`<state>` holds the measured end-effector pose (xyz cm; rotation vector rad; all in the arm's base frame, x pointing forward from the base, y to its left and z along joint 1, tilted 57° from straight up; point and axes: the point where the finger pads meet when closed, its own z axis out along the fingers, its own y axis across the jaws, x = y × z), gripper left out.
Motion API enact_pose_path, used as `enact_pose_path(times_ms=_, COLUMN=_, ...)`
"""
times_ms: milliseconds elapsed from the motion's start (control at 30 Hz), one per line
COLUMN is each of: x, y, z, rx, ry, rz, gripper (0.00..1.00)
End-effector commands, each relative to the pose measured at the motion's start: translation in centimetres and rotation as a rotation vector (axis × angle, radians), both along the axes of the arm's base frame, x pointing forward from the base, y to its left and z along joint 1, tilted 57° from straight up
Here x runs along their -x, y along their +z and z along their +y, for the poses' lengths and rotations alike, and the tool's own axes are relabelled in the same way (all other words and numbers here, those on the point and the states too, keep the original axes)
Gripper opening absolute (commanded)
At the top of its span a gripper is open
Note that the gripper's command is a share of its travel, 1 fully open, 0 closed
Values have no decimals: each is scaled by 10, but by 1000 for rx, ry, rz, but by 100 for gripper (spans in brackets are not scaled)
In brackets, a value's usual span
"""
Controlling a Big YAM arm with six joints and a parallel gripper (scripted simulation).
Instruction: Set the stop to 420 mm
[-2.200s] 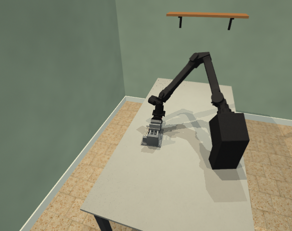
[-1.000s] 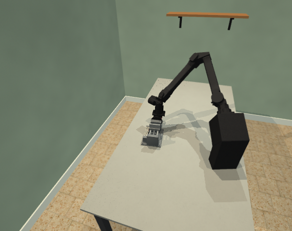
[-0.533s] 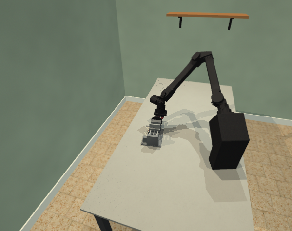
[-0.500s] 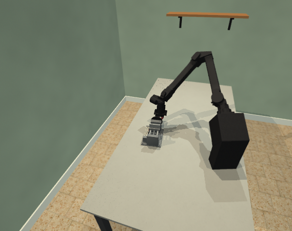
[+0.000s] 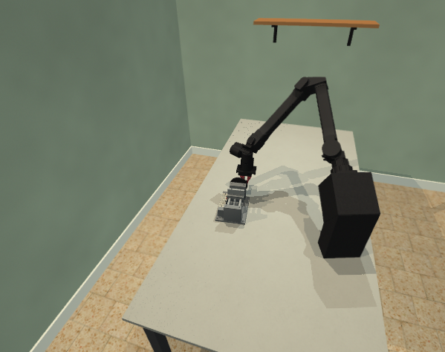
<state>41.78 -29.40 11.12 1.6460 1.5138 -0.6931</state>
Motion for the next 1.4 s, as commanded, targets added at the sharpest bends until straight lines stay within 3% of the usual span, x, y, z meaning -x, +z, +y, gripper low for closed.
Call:
enact_pose_path(times_ms=0, x=4, y=10, z=10, rx=9, ry=-2, rz=-6, gripper=6)
enact_pose_path(times_ms=367, x=4, y=18, z=26, rx=9, ry=6, rz=-6, gripper=6)
enact_pose_path(times_ms=467, x=12, y=18, z=15, rx=9, ry=-23, rz=-6, gripper=6)
enact_pose_path(times_ms=567, x=0, y=23, z=27, rx=12, ry=5, rz=-16, gripper=6)
enact_pose_path(times_ms=900, x=-11, y=40, z=39, rx=16, ry=6, rz=-31, gripper=6)
enact_pose_path(times_ms=1033, x=-5, y=33, z=42, rx=11, ry=6, rz=-13, gripper=6)
enact_pose_path(times_ms=1133, x=-13, y=42, z=42, rx=16, ry=6, rz=-32, gripper=6)
enact_pose_path(times_ms=1367, x=-22, y=37, z=47, rx=10, ry=7, rz=-11, gripper=6)
